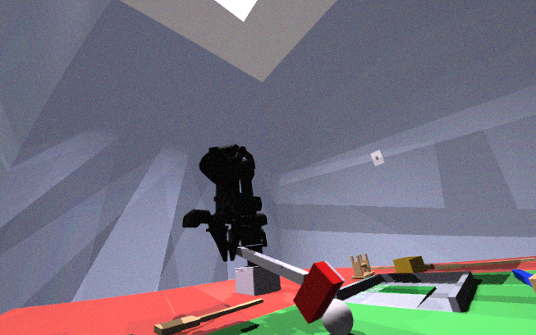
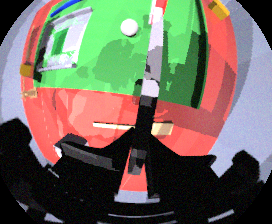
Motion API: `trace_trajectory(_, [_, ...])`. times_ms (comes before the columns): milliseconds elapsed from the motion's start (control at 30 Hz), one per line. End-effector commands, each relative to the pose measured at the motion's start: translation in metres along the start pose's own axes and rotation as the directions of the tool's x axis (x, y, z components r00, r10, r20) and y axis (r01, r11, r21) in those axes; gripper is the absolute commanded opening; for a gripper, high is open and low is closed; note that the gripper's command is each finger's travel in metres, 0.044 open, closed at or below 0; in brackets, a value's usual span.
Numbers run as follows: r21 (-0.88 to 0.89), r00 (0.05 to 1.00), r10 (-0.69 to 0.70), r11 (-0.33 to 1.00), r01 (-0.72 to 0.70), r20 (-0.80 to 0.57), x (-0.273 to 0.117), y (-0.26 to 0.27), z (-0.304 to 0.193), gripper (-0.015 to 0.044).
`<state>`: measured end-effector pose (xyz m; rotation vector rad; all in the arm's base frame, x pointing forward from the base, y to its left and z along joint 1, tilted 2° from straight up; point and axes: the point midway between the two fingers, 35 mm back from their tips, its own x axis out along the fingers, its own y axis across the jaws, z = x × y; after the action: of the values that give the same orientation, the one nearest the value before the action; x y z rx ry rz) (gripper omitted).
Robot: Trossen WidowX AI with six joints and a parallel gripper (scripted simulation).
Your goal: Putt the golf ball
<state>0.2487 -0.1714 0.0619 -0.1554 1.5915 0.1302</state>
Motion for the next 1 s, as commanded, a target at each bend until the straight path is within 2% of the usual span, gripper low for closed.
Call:
trace_trajectory(0, [0.005,1.000,-0.009,1.000,0.009,0.007,0.004,-0.002,0.001,0.0000])
trace_trajectory(633, [0.005,1.000,-0.009,1.000,0.009,0.007,0.033,-0.002,0.001,0.0000])
trace_trajectory(967, [0.004,1.000,-0.005,1.000,0.005,0.005,0.030,-0.001,0.001,0.0000])
